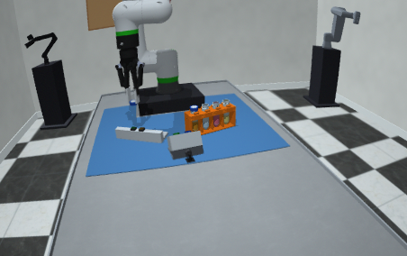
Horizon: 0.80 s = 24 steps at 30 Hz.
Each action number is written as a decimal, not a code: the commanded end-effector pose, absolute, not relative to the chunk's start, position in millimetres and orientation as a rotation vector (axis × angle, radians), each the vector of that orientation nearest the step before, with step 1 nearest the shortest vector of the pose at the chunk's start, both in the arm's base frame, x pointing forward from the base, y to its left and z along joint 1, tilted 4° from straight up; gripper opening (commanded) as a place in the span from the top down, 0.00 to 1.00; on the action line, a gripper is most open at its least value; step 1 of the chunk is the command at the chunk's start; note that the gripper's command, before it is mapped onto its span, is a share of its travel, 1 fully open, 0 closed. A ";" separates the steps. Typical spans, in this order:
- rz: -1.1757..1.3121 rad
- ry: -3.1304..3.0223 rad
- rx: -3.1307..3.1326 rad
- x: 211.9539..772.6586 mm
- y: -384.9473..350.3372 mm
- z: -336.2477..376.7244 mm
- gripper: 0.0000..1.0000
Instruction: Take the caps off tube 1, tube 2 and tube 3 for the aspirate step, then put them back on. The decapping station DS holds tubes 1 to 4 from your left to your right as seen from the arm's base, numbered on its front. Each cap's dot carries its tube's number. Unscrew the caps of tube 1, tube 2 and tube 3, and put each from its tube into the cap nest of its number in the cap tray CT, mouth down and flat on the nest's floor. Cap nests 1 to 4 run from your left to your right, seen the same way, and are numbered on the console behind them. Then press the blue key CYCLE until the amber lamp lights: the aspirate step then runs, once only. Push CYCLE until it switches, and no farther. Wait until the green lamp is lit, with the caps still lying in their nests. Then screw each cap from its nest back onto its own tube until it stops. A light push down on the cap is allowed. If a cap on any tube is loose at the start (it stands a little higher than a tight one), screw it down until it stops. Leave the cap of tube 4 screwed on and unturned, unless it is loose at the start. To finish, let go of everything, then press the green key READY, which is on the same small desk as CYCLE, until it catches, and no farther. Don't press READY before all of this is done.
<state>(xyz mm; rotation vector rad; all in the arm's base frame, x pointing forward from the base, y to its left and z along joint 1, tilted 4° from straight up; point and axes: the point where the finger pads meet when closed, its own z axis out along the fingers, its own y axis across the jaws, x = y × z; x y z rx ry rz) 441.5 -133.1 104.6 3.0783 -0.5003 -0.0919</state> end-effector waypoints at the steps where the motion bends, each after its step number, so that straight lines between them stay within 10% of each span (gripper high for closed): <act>1: -0.091 -0.500 3.078 440.9 -133.3 92.0 1.00; 24: -0.091 -0.500 3.078 435.5 -134.5 -2.8 1.00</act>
